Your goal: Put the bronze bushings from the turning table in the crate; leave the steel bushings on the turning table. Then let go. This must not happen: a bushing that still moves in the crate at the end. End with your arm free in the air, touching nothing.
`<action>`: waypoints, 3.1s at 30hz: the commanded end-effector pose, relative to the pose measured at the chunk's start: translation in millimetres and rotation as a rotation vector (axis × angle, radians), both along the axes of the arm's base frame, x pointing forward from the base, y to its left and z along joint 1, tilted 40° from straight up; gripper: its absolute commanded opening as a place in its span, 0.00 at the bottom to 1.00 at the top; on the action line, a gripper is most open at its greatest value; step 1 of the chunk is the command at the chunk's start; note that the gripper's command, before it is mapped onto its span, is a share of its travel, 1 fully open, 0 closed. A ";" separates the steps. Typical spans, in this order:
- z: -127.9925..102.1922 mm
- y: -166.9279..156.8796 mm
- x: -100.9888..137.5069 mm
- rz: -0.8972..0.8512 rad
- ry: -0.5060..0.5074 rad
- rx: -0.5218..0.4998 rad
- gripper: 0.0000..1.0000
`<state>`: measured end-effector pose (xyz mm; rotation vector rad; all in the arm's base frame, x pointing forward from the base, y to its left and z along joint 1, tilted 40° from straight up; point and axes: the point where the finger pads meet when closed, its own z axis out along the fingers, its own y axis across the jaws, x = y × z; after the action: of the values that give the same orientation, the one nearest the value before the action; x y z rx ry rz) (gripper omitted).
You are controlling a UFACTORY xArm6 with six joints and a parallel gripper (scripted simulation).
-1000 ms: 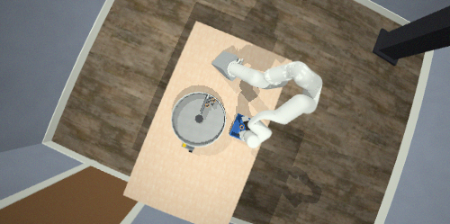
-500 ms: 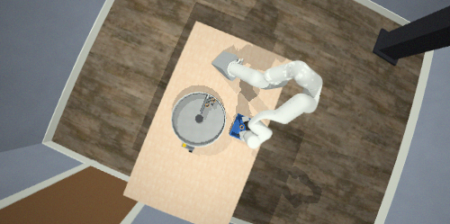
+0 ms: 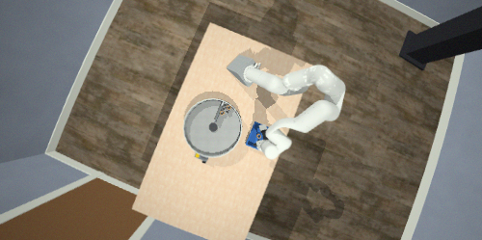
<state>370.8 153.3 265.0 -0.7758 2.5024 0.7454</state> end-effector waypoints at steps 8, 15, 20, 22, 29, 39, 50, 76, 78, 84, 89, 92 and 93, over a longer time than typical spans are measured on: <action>1.3 -0.2 0.7 -0.001 -0.003 0.000 0.41; 1.3 -0.2 0.7 -0.001 -0.003 0.000 0.41; 1.3 -0.2 0.7 -0.001 -0.003 0.000 0.41; 1.3 -0.2 0.7 -0.001 -0.003 0.000 0.13; 0.2 -1.2 1.2 -0.019 0.009 0.009 0.13; -5.4 -6.4 3.8 -0.112 0.070 0.051 0.13; -19.1 -20.3 9.9 -0.340 0.223 0.159 0.13; -58.1 -67.5 22.9 -0.979 0.665 0.494 0.13; -61.1 -71.6 23.5 -1.027 0.700 0.522 0.13; -69.2 -82.5 24.8 -1.152 0.790 0.597 0.13; -76.9 -93.3 25.4 -1.269 0.878 0.671 0.13; -81.7 -99.9 25.6 -1.339 0.931 0.717 0.13; -83.2 -102.1 25.6 -1.362 0.948 0.733 0.13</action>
<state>395.1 60.3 187.1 1.5004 2.3460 1.3609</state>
